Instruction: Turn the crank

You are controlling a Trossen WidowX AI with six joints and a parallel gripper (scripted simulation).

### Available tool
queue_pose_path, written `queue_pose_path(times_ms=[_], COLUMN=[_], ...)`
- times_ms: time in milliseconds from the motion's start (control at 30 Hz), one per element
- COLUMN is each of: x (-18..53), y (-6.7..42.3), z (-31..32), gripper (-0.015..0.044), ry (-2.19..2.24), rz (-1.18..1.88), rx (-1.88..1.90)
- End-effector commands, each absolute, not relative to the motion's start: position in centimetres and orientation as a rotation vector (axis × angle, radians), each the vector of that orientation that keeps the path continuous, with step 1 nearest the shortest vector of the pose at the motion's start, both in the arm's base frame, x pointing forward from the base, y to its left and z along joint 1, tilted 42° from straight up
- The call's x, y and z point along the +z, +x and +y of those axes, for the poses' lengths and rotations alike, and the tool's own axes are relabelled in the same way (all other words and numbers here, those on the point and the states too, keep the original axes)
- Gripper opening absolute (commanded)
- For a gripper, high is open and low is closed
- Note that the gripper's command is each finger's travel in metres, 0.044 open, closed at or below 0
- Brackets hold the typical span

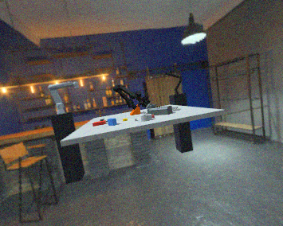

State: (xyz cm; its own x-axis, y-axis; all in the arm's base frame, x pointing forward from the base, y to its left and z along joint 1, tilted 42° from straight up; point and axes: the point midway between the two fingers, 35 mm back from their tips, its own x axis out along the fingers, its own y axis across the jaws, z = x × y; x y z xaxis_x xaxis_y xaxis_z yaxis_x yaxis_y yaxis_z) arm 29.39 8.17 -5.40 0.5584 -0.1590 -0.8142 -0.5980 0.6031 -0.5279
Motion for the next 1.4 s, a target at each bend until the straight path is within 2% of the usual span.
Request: queue_pose_path(times_ms=[0,1367], x=[-6.3,-7.7], y=[29.1,30.7], z=[7.9,3.6], gripper=[0.0000,0.0000], ry=[-0.913,-0.917], rz=[0.986,0.987], rx=[0.316,0.314])
